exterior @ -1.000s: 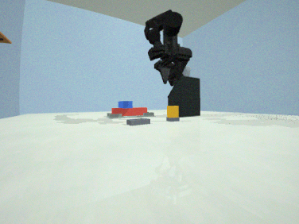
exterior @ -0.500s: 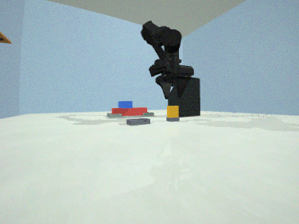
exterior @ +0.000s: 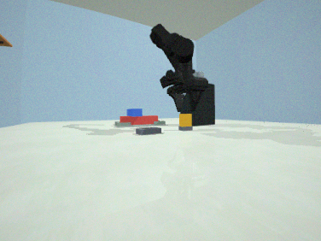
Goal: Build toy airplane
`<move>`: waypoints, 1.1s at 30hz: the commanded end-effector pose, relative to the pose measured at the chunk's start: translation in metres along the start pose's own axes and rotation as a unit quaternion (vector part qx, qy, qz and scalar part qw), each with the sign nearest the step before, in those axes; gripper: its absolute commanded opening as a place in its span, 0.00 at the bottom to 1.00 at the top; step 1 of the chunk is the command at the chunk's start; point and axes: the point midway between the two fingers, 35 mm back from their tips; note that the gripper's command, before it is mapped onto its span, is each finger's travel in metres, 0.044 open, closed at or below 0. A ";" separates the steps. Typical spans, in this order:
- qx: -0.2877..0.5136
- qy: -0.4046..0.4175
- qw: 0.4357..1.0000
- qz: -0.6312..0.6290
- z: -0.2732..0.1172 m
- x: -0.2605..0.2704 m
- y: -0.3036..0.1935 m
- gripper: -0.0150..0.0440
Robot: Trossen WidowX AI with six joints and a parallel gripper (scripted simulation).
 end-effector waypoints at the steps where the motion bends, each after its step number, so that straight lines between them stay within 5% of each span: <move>1: 0.002 -0.006 1.000 -0.005 0.010 -0.002 -0.003 1.00; 23: 0.002 -0.007 1.000 -0.005 0.044 -0.004 -0.004 1.00; 33: 0.002 -0.007 1.000 -0.005 0.044 -0.004 -0.004 0.56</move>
Point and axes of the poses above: the point midway between the two fingers, 35 mm back from their tips, its own z axis out along the fingers, its own x axis across the jaws, y = z × x, and after that the axes turned 11 degrees about -z, right-handed
